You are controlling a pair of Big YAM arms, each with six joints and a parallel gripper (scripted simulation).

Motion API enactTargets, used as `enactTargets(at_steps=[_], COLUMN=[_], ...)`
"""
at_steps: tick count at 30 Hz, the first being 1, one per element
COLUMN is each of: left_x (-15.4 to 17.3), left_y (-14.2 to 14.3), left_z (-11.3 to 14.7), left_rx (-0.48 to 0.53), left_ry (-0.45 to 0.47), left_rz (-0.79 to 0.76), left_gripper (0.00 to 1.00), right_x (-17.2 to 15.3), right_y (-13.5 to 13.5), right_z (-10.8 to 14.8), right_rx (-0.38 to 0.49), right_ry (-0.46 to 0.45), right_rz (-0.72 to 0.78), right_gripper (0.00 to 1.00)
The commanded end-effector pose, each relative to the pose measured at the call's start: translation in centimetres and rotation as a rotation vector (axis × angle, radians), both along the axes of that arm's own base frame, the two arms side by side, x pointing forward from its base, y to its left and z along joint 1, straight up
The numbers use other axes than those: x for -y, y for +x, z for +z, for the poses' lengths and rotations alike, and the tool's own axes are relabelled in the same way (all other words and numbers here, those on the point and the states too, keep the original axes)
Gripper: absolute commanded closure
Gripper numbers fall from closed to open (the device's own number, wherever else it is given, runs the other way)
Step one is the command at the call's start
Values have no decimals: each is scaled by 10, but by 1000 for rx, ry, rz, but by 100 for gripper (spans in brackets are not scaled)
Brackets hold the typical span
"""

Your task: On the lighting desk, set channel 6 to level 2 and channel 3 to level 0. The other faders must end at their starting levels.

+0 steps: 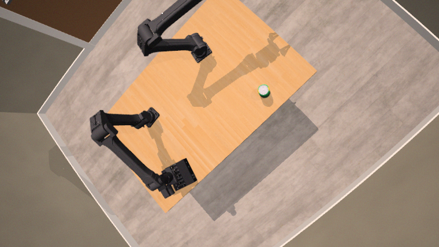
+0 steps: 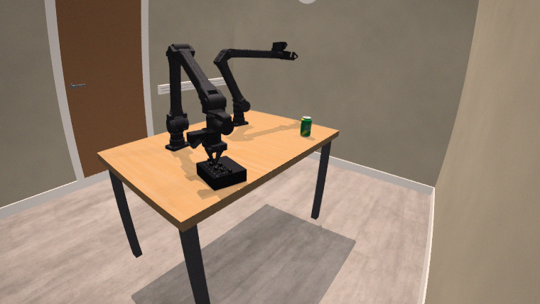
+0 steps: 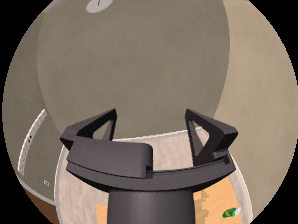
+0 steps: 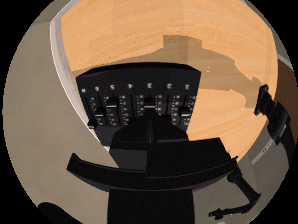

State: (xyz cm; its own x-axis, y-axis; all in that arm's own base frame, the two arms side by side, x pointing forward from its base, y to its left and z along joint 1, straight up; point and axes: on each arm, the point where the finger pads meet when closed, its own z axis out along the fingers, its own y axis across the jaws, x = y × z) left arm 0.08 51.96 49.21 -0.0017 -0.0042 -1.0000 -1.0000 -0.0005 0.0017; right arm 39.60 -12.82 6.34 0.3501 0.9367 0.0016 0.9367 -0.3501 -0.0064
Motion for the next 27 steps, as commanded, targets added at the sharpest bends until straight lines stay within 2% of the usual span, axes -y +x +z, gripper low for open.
enactTargets(at_steps=[1,27], left_x=[3,3], left_y=[-3,-3], left_z=[12,12], left_rx=[8,8], left_ry=[38,38], left_rz=[2,2], left_gripper=[0,0], right_x=[11,14], right_y=[7,4], right_z=[16,15], right_rx=[47,45], right_ry=[-20,-19], right_rz=[-3,-3], right_gripper=[100,100])
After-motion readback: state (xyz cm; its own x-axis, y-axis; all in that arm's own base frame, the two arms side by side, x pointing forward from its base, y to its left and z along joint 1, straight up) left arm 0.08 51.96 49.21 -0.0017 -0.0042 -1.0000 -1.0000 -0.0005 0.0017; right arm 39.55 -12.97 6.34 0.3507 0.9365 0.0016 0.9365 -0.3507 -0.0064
